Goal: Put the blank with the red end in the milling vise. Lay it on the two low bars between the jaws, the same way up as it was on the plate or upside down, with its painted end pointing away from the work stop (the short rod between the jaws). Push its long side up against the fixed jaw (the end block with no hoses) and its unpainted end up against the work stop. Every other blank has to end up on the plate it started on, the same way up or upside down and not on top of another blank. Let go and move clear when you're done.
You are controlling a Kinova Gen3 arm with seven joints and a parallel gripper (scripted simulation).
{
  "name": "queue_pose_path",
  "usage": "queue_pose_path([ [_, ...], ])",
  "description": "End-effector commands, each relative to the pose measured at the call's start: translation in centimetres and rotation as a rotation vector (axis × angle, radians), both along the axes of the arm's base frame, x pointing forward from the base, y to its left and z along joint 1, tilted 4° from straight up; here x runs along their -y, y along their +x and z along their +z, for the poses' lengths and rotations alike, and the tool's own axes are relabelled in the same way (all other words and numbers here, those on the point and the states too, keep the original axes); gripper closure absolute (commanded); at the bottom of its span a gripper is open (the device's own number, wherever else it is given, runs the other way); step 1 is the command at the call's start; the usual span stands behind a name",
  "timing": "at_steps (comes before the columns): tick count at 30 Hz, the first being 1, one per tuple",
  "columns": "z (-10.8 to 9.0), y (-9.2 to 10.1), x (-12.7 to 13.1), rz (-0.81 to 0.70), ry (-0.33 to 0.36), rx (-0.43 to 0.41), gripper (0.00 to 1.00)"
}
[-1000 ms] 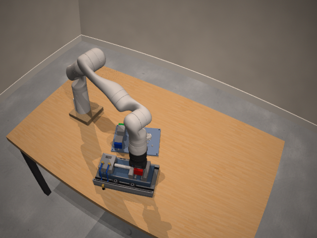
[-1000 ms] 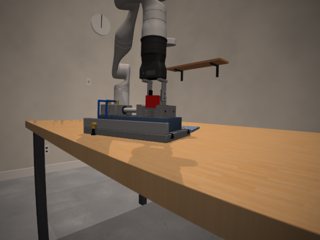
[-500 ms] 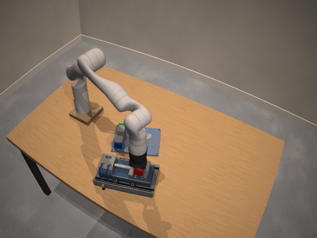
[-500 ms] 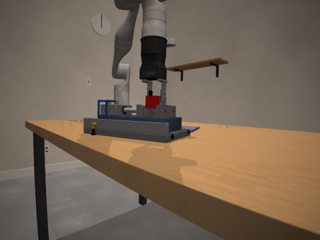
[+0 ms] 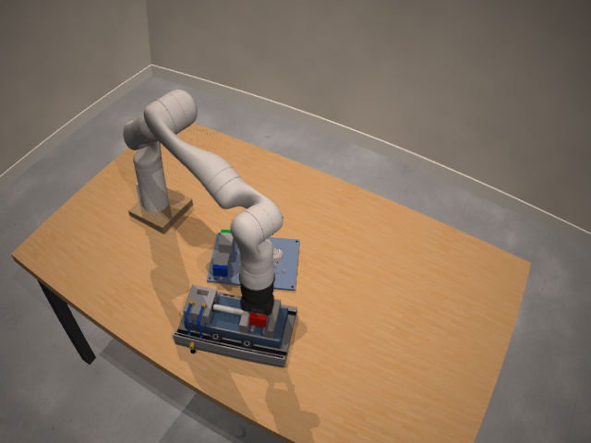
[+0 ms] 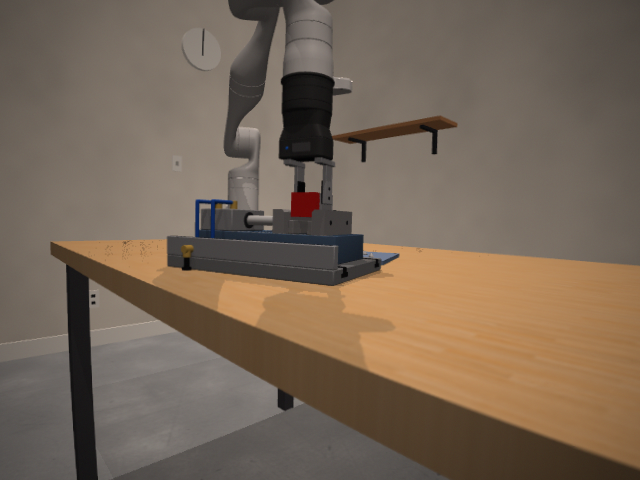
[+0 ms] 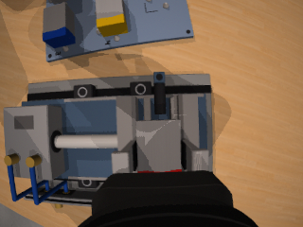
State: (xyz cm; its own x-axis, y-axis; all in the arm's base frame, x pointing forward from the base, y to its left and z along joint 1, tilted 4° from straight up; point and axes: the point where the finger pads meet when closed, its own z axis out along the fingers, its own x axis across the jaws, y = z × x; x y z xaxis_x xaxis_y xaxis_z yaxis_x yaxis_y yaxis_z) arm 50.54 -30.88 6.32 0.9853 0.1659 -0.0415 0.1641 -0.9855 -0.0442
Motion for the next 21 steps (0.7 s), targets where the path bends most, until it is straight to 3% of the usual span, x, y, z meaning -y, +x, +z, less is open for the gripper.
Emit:
queue_pose_path([
  [1, 0.11, 0.06, 0.04, 0.0, -0.001, 0.002, 1.0],
  [21, -0.12, 0.04, 0.02, 0.0, -0.001, 0.002, 1.0],
])
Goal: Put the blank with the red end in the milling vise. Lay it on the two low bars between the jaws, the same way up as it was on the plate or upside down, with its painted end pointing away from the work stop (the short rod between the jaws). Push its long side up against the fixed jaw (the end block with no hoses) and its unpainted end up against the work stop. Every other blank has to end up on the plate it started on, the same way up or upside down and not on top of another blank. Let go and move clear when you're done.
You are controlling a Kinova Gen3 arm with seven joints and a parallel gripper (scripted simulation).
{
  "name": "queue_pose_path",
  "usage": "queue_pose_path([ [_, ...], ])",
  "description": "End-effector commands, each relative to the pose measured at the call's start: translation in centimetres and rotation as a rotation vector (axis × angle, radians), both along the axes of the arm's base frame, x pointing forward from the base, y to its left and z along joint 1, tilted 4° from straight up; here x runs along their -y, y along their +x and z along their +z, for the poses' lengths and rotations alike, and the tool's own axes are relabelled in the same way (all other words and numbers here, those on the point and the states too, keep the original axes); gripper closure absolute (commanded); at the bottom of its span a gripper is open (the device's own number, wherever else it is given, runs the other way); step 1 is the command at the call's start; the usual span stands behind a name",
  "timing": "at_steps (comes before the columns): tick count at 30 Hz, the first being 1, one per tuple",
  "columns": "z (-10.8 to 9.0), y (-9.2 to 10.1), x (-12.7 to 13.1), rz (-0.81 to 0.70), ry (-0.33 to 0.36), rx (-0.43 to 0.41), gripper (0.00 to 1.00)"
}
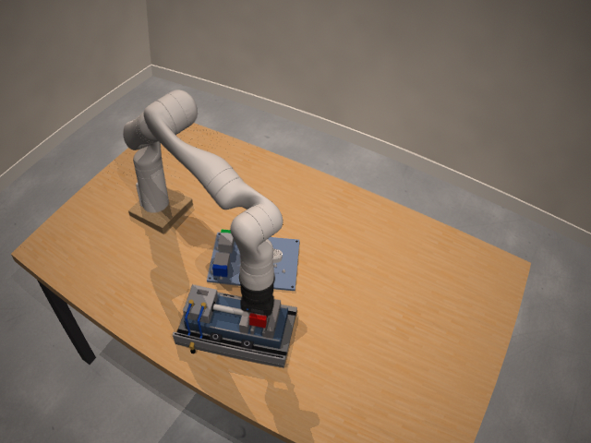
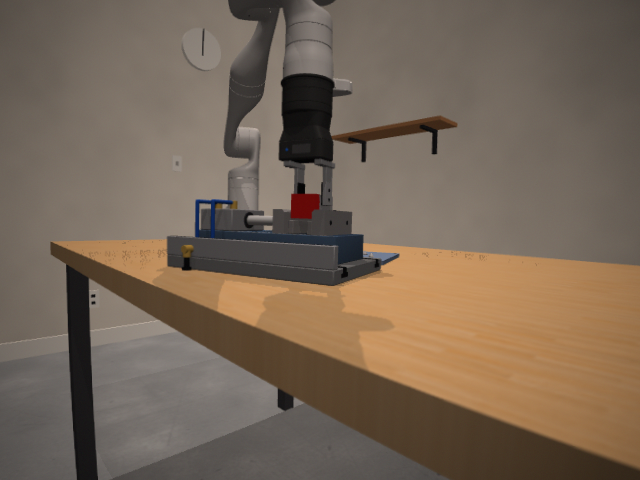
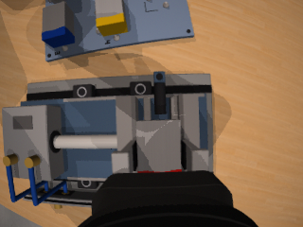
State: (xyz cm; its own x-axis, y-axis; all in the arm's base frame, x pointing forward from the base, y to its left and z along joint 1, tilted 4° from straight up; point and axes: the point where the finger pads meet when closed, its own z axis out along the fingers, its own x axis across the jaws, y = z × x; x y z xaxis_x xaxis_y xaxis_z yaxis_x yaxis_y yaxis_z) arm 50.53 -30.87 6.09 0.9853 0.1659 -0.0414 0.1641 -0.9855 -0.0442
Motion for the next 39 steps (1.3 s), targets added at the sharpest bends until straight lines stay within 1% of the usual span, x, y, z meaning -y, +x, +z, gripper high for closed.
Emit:
queue_pose_path([
  [1, 0.09, 0.05, 0.03, 0.0, -0.001, 0.002, 1.0],
  [39, 0.11, 0.23, -0.61, -0.001, -0.001, 0.002, 1.0],
])
